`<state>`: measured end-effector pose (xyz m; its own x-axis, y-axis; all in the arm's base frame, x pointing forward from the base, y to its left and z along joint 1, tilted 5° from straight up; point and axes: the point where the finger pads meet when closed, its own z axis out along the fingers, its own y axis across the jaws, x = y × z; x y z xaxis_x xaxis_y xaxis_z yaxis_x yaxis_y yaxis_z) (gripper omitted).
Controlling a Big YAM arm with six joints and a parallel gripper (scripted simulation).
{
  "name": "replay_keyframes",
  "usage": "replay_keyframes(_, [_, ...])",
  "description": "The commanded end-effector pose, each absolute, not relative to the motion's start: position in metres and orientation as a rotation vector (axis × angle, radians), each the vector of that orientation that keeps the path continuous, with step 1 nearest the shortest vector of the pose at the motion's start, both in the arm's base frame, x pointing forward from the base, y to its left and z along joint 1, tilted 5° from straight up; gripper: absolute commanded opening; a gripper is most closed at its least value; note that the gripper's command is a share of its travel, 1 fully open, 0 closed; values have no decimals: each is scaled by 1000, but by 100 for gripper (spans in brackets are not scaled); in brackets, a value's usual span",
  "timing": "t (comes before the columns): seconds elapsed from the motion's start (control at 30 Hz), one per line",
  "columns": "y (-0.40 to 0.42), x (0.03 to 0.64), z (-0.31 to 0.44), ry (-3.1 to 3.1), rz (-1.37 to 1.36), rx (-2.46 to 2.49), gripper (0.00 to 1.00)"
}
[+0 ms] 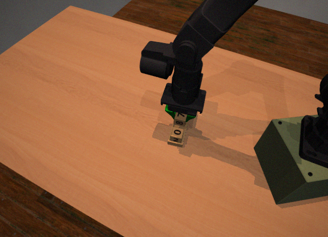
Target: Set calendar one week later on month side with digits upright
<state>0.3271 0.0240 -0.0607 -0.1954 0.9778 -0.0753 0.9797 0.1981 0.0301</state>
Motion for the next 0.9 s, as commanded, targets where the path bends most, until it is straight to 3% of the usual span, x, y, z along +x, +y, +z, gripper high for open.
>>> replay_keyframes(0.0, [28, 339, -60, 2378, -9, 1909, 27])
replay_keyframes(0.87, [30, 341, -59, 2379, -5, 1902, 27])
